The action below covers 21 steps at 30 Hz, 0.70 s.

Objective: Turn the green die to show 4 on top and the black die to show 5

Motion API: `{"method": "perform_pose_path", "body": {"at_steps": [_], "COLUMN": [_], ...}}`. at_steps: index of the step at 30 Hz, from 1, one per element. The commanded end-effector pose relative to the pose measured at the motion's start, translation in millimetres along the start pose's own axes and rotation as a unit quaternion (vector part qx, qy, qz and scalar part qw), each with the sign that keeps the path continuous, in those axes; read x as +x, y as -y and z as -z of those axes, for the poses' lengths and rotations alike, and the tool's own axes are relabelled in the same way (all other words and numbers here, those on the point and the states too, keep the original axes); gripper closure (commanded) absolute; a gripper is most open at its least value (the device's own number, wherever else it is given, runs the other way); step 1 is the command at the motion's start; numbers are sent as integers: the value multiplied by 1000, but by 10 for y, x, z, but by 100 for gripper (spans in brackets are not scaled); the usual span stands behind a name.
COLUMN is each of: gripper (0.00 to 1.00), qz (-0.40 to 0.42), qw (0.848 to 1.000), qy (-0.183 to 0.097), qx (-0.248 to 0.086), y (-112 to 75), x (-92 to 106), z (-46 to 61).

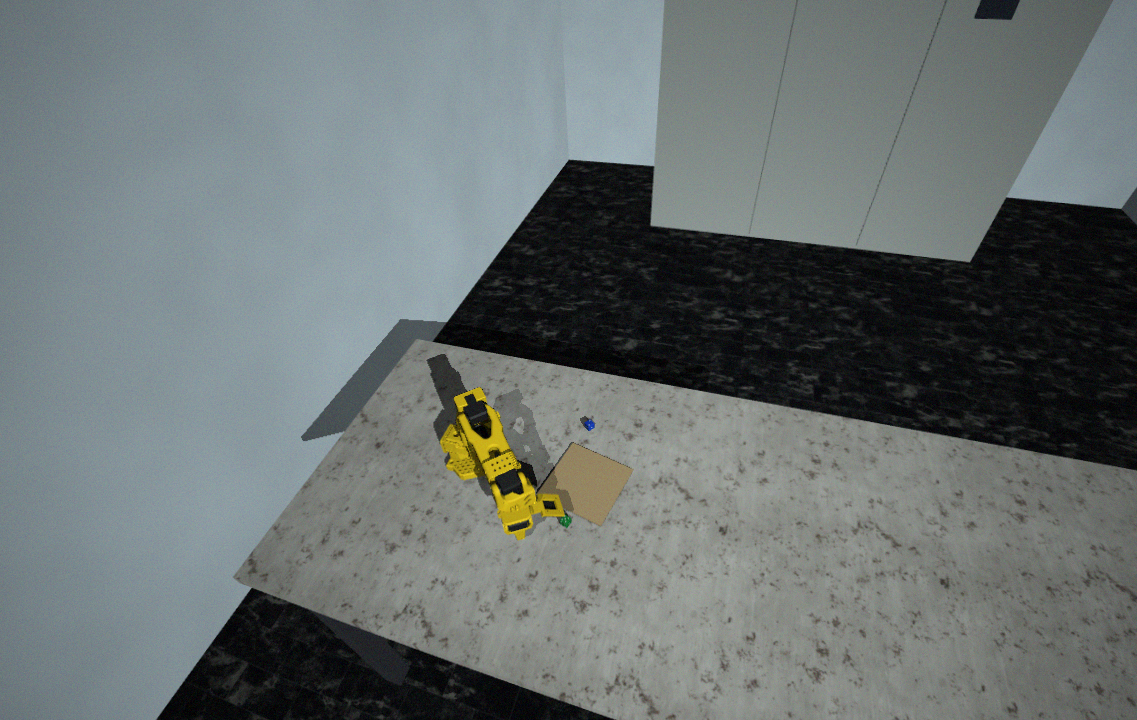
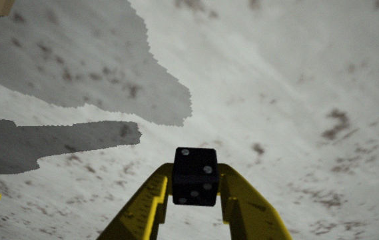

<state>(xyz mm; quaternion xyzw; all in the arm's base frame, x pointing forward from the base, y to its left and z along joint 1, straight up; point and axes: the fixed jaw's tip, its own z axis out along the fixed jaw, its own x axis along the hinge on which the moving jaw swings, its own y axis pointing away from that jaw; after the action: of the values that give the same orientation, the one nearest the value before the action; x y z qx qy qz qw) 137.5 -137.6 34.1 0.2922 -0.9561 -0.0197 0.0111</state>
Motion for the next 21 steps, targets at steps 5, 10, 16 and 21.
{"method": "perform_pose_path", "body": {"at_steps": [5,10,16,21], "gripper": [100,100,100,100], "qz": [2,2,2,2], "qw": [999,999,999,999], "qy": [8,8,8,8], "qx": [39,39,39,39], "y": [69,67,67,67], "x": [0,0,0,0], "z": [287,297,297,297]}}
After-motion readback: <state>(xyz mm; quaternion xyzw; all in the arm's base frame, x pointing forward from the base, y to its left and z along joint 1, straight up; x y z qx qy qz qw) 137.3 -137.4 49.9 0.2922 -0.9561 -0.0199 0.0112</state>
